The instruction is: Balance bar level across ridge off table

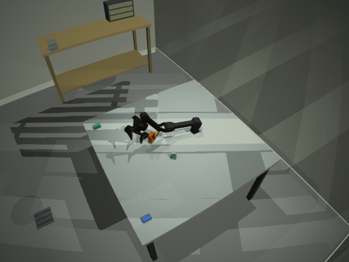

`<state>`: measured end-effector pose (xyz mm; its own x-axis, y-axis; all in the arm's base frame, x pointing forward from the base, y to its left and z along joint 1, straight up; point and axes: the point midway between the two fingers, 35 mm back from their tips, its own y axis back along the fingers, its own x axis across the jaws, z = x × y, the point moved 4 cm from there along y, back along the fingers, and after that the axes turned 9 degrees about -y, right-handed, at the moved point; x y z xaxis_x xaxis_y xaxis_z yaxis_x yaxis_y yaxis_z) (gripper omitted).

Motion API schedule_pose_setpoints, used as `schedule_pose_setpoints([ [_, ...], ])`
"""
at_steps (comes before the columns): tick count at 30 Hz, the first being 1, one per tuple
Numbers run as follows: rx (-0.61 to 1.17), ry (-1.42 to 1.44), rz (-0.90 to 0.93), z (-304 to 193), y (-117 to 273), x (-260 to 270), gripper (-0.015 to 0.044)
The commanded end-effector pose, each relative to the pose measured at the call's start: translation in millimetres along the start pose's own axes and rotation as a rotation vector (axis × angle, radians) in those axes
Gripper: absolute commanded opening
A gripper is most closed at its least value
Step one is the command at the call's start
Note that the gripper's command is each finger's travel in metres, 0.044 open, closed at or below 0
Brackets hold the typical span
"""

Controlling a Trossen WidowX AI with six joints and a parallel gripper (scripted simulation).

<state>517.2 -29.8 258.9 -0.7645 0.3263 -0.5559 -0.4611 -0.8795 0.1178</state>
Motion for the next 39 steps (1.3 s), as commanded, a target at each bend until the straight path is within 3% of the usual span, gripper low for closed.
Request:
schedule_pose_setpoints([
  [1,0.003,0.0,-0.003,-0.2,1.1,-0.5,0.0374],
  [4,0.047,0.007,-0.049,-2.7,16.6,-7.4,0.0315],
  [17,0.229,0.295,-0.292,29.9,99.4,-54.0,0.0315],
  [30,0.411,0.583,-0.556,104.7,196.7,-83.4,0.0315],
  [39,0.506,0.771,-0.678,146.4,233.0,-84.9,0.0315],
])
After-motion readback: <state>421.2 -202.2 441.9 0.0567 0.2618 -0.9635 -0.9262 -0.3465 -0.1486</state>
